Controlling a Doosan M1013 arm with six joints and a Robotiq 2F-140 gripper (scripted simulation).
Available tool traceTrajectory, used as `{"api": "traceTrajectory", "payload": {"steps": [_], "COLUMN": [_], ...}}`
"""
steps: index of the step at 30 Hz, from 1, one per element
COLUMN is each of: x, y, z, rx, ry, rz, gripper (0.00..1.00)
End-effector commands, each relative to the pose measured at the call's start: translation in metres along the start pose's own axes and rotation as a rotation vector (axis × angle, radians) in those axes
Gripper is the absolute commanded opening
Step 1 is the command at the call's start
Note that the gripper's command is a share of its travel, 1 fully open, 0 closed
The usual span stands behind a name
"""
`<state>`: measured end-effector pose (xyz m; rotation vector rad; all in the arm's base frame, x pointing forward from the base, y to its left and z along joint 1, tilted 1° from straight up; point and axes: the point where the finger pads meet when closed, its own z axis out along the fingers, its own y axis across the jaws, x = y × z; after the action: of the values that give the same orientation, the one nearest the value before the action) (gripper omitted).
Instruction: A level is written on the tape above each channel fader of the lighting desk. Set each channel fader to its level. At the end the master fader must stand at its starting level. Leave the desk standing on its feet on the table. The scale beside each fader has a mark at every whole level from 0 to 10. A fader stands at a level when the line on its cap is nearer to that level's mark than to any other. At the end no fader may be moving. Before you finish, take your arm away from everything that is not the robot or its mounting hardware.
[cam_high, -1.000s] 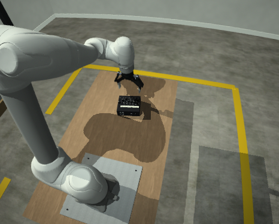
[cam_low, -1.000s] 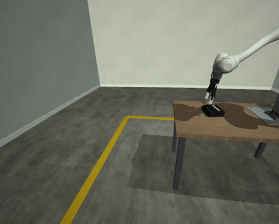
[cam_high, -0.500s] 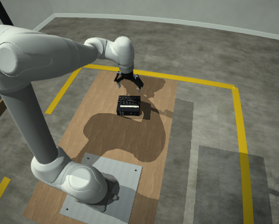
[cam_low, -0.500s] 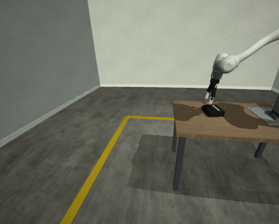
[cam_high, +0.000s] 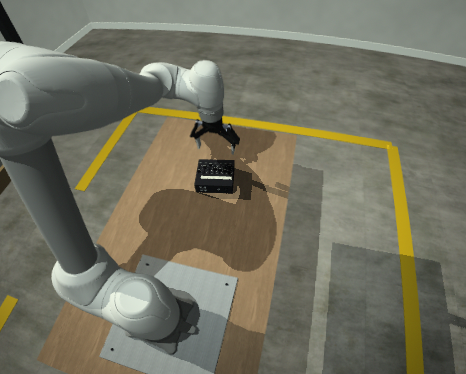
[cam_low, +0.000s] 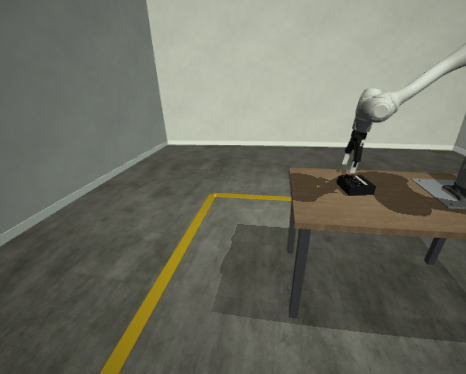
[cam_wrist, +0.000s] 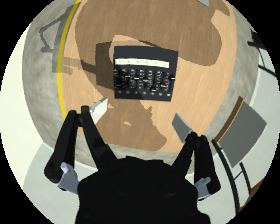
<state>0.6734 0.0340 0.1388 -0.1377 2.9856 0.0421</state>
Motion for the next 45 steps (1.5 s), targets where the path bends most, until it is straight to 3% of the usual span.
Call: {"api": "traceTrajectory", "payload": {"steps": [1, 4, 17, 19, 20, 27, 34, 36, 37, 45], "x": [0.001, 0.003, 0.02, 0.02, 0.022, 0.035, 0.046, 0.046, 0.047, 0.053], "y": [0.0, 0.0, 0.0, 0.0, -0.001, -0.001, -0.002, -0.002, -0.002, -0.003], "z": [-0.002, -0.003, -0.024, -0.024, -0.026, -0.042, -0.055, -0.055, -0.056, -0.064], "rx": [-0.001, -0.001, 0.003, 0.003, 0.0, -0.002, -0.014, -0.014, -0.023, -0.054], "ry": [0.003, 0.007, 0.046, 0.046, 0.054, 0.075, 0.097, 0.097, 0.105, 0.122], "rz": [-0.078, -0.163, -0.871, -0.871, -1.019, -1.351, -1.701, -1.701, -1.848, -2.226], "gripper": [1.0, 1.0, 1.0, 1.0, 1.0, 1.0, 1.0, 1.0, 1.0, 1.0]}}
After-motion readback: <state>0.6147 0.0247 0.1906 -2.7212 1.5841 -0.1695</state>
